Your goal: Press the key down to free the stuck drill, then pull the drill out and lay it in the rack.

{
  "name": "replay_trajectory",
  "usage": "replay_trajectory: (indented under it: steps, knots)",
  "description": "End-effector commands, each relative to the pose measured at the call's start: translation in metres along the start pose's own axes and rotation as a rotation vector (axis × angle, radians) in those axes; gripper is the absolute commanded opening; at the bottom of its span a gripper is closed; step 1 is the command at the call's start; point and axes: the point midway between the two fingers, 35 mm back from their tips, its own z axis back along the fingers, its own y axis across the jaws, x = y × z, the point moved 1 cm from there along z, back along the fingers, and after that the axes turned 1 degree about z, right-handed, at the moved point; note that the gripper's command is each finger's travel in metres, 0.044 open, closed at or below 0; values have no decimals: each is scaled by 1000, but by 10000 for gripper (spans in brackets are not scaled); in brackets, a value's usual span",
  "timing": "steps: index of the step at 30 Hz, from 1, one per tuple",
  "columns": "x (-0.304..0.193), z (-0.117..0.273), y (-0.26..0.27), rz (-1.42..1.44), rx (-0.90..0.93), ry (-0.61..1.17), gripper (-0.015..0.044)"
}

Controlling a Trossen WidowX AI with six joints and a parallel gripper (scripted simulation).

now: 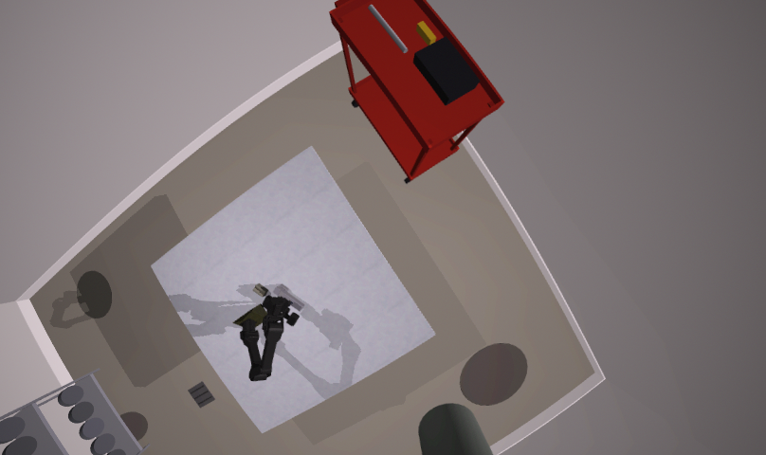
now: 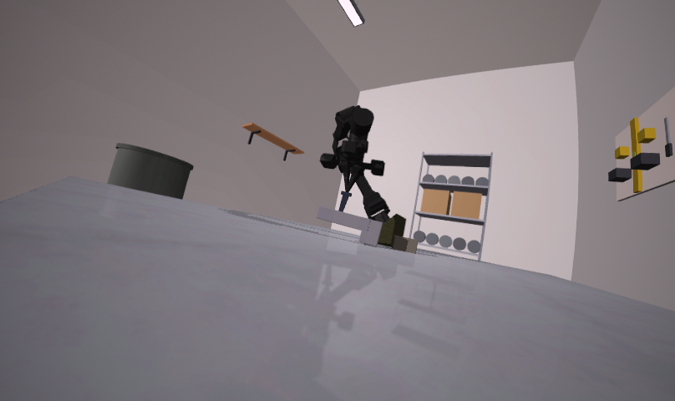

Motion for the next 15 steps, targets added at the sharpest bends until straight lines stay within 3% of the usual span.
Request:
replay_trajectory:
  steps: [1, 15]
  knots:
    - [-7, -22, -6, -2, -10, 68, 0]
    - [-8, -25, -7, -2, -10, 68, 0]
